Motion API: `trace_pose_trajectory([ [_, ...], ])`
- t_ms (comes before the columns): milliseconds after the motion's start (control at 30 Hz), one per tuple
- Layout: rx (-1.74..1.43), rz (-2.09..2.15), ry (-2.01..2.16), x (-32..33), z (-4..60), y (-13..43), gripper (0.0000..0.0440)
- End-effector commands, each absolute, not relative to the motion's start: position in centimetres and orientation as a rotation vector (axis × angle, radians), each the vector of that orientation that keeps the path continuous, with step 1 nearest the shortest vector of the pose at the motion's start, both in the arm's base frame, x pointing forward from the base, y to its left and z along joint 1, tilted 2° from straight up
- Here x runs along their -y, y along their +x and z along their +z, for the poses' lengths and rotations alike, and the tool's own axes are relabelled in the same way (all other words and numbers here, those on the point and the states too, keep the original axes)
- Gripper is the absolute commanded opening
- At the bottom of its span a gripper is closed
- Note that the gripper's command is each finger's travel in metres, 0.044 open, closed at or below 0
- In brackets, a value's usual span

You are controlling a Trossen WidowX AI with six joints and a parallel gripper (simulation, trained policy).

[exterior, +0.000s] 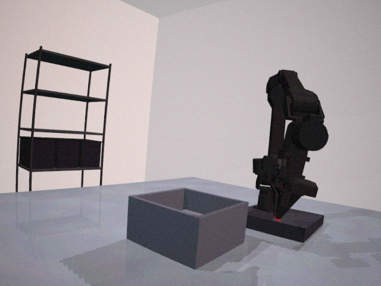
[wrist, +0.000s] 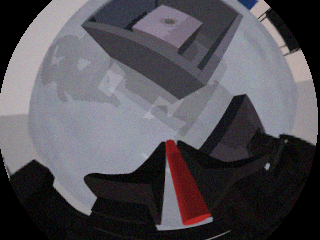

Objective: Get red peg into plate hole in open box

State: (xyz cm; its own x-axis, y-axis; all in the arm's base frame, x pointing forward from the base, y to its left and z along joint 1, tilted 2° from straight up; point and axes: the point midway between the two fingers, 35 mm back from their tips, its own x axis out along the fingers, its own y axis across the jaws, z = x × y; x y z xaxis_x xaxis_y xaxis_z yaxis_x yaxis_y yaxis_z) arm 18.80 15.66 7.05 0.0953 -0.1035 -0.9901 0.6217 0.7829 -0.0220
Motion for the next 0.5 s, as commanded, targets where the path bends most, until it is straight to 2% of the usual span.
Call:
trace_pose_trajectory([
  [0,-1.345,-0.575,0.485,-15.4,8.5,19.7,0.0000],
  [467,-1.205,-0.691,0.596,-11.8,11.7,24.7,0.0000],
])
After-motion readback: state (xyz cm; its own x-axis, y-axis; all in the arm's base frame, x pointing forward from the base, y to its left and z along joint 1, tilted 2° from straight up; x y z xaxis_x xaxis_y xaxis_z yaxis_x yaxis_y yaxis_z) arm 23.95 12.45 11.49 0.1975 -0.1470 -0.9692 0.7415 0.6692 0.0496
